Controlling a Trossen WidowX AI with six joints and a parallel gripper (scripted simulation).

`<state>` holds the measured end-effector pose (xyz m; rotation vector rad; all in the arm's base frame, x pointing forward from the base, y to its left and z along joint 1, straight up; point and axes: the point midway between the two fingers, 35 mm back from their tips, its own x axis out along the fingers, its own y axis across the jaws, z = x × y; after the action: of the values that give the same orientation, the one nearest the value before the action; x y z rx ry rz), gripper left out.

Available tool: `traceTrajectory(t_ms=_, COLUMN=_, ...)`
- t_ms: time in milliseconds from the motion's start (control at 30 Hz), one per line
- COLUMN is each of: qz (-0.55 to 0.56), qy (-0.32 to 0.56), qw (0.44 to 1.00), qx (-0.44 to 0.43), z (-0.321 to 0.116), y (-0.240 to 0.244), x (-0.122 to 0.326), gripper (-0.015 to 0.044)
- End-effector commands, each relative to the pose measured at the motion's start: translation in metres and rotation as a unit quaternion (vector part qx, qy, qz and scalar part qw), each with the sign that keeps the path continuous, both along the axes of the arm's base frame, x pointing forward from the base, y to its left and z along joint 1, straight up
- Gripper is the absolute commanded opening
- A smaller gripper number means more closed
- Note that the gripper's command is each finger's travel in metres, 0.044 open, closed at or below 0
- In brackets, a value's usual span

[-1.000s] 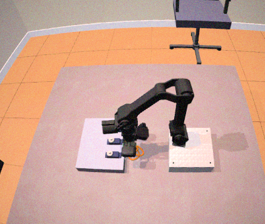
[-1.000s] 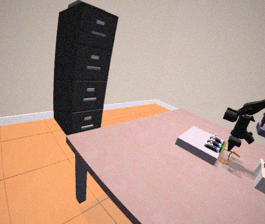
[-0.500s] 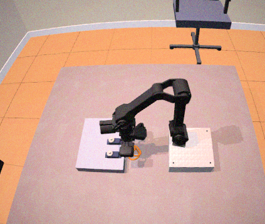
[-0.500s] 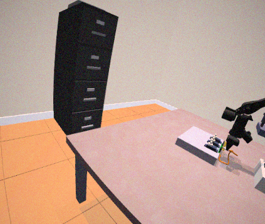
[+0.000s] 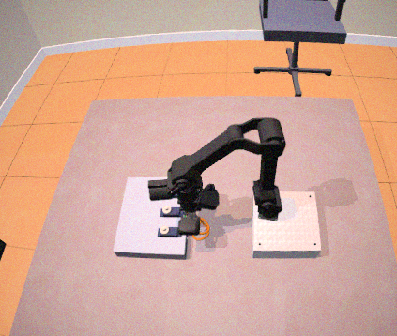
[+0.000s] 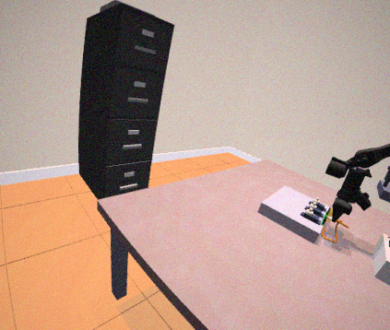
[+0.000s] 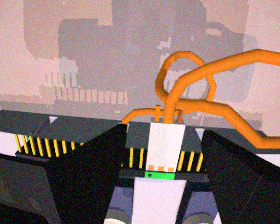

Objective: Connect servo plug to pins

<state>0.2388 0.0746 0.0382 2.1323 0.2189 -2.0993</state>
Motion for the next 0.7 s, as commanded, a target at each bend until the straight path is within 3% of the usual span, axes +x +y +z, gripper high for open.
traceTrajectory(t_ms=0, qz=0.003, qy=-0.005, qw=1.000, qx=0.002, z=0.020, y=0.001, x=0.003, gripper=0.0315)
traceTrajectory(t_ms=167, qz=0.003, qy=-0.005, qw=1.000, qx=0.002, z=0.057, y=0.000, x=0.000, gripper=0.0440)
traceTrajectory(t_ms=667, qz=0.003, qy=-0.005, qw=1.000, qx=0.002, z=0.057, y=0.000, x=0.000, gripper=0.0440)
